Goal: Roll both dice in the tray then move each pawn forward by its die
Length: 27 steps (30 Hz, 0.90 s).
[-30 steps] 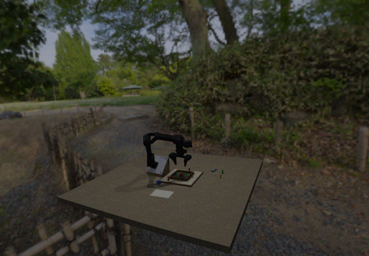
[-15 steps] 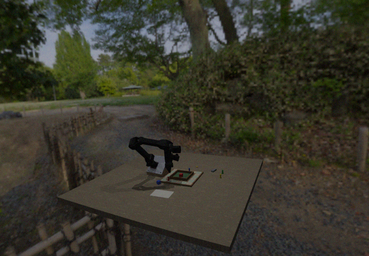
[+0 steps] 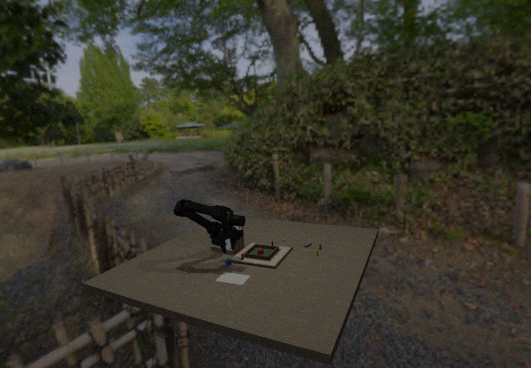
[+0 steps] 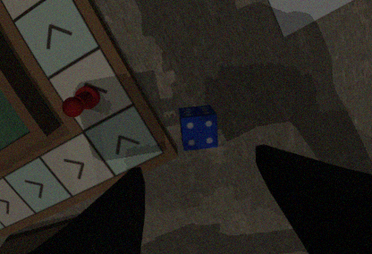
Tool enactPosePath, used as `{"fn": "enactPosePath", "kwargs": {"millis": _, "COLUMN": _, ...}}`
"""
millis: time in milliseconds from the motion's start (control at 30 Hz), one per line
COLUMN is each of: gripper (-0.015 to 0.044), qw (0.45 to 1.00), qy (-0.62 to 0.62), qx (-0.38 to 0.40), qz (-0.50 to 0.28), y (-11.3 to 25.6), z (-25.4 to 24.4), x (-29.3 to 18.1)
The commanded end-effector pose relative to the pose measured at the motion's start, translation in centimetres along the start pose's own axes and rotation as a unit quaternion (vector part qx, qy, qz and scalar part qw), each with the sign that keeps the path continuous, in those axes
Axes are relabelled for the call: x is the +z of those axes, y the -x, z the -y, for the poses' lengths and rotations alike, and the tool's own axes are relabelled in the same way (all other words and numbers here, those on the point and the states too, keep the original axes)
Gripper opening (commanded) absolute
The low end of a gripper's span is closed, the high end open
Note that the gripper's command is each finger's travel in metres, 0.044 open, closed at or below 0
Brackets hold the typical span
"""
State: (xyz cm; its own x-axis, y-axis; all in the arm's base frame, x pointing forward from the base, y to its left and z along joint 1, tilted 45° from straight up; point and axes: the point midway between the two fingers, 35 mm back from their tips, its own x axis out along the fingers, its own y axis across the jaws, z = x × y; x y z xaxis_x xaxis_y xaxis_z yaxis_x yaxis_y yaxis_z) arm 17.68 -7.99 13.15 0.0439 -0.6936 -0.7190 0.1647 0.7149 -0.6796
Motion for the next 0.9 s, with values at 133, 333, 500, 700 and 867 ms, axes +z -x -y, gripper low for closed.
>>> {"fn": "enactPosePath", "kwargs": {"millis": 133, "gripper": 0.0275, "qw": 0.999, "qy": -0.031, "qx": -0.003, "qz": 0.003, "y": -0.1, "z": 0.5, "x": -0.5}}
{"fn": "enactPosePath", "kwargs": {"millis": 333, "gripper": 0.0275, "qw": 0.999, "qy": -0.032, "qx": -0.004, "qz": 0.003, "y": -1.7, "z": 0.5, "x": -0.5}}
{"fn": "enactPosePath", "kwargs": {"millis": 500, "gripper": 0.0275, "qw": 0.999, "qy": -0.032, "qx": -0.004, "qz": 0.003, "y": -3.2, "z": 0.6, "x": -0.5}}
{"fn": "enactPosePath", "kwargs": {"millis": 700, "gripper": 0.0275, "qw": 0.999, "qy": -0.032, "qx": -0.004, "qz": 0.003, "y": -3.8, "z": 0.6, "x": -0.5}}
{"fn": "enactPosePath", "kwargs": {"millis": 867, "gripper": 0.0275, "qw": 0.999, "qy": -0.032, "qx": -0.003, "qz": 0.003, "y": -4.6, "z": 0.6, "x": -0.4}}
